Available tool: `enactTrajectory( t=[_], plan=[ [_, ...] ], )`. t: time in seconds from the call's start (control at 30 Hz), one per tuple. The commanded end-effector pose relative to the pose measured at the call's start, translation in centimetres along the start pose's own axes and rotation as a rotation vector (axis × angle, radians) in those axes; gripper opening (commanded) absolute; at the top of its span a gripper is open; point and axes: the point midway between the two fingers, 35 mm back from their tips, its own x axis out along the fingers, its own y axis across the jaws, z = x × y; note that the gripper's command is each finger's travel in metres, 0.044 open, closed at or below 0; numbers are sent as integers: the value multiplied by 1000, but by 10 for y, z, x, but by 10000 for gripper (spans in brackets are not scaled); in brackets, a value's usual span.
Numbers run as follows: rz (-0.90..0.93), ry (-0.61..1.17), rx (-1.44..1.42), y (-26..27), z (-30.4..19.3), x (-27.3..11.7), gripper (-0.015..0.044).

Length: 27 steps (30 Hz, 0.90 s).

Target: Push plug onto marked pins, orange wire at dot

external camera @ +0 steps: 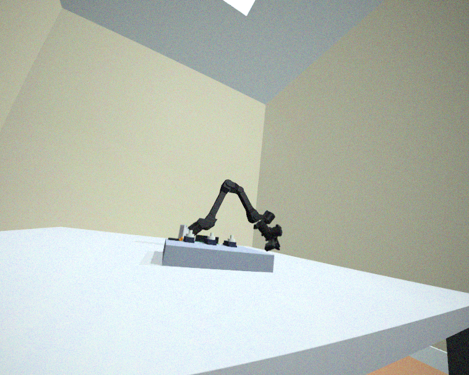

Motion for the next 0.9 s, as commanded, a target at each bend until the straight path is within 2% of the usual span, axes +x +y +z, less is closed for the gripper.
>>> enactTrajectory(
  t=[0.0, 0.87],
  plan=[
    [-49, -53, -58, -16, 16, -6, 115],
    [-413, -367, -444, -97, 124, -85, 115]
  ],
)
